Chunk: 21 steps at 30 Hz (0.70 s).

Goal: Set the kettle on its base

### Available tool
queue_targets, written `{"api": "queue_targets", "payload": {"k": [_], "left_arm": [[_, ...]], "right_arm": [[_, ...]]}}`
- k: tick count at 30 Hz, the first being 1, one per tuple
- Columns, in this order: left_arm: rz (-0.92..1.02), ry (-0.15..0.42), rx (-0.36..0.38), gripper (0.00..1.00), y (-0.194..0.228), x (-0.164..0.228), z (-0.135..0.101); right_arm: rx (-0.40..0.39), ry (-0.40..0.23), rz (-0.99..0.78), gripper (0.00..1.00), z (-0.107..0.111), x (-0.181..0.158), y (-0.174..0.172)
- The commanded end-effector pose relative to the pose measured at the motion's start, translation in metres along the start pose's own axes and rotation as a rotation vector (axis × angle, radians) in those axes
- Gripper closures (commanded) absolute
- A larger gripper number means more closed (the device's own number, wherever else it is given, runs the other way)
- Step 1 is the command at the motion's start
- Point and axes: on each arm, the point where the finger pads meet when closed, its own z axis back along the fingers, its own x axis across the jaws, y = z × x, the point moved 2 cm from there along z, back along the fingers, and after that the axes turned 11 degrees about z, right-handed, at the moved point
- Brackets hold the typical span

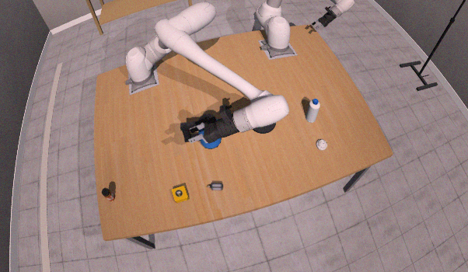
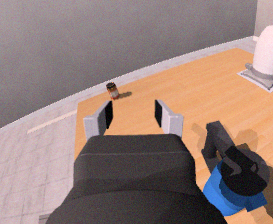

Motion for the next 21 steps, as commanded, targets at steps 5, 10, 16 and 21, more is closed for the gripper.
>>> {"api": "queue_targets", "payload": {"k": [5,10,16,21], "left_arm": [[0.000,0.000,-0.001,0.00,0.0001,0.0001,0.0004],[0.000,0.000,-0.001,0.00,0.0001,0.0001,0.0004],[0.000,0.000,-0.001,0.00,0.0001,0.0001,0.0004],[0.000,0.000,-0.001,0.00,0.0001,0.0001,0.0004]], "right_arm": [[-0.006,0.000,-0.012,0.00,-0.0006,0.0005,0.0014],[-0.013,-0.001,-0.028,0.00,-0.0018,0.0013,0.0018],[-0.029,-0.003,-0.067,0.00,-0.0049,0.0033,0.0028],[-0.050,-0.007,-0.116,0.00,-0.0086,0.0060,0.0038]]}}
